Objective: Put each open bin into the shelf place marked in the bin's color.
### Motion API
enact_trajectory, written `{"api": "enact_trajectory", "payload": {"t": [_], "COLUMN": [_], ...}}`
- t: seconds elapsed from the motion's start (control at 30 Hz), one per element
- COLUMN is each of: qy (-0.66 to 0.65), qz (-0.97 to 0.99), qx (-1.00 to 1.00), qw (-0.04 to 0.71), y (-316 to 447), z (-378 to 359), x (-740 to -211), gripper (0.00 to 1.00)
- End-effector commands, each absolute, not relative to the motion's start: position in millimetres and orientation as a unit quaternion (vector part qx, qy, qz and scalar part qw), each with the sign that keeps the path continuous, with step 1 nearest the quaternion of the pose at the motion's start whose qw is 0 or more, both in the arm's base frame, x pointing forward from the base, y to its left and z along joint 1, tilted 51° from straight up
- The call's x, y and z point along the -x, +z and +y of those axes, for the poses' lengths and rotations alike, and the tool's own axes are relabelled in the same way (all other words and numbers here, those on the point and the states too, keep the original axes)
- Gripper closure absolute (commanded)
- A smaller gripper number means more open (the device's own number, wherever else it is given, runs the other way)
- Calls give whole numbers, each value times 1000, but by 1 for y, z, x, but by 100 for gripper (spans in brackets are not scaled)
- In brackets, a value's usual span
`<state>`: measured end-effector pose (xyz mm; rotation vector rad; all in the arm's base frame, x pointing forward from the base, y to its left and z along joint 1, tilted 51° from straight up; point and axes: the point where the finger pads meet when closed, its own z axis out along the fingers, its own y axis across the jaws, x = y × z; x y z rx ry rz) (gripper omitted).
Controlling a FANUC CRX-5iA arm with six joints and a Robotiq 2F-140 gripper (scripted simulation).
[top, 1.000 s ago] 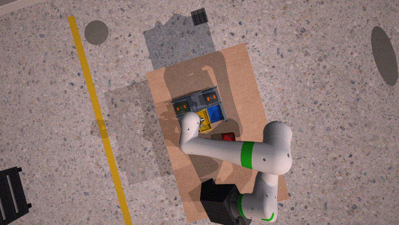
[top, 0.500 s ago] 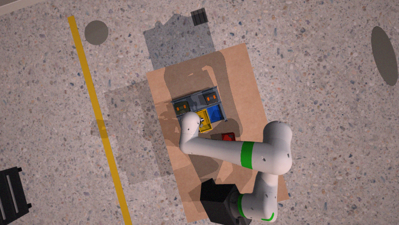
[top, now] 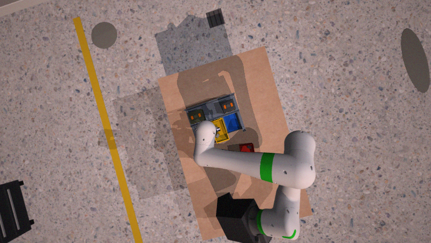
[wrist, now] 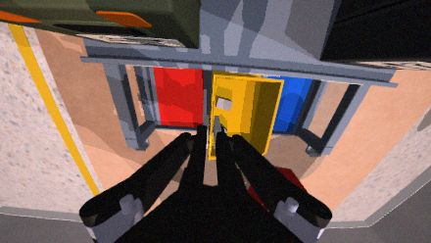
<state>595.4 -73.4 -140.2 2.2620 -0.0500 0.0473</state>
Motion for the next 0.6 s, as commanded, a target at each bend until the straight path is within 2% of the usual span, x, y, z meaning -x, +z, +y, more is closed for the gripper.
{"api": "enact_trajectory", "payload": {"t": [0.0,0.57], "qy": [19,19], "qz": [-20,-20], "qx": [-905,-905], "qw": [425,425], "y": [-140,-135], "z": [-73,-67], "x": [-596,-595], "gripper": [94,94]}}
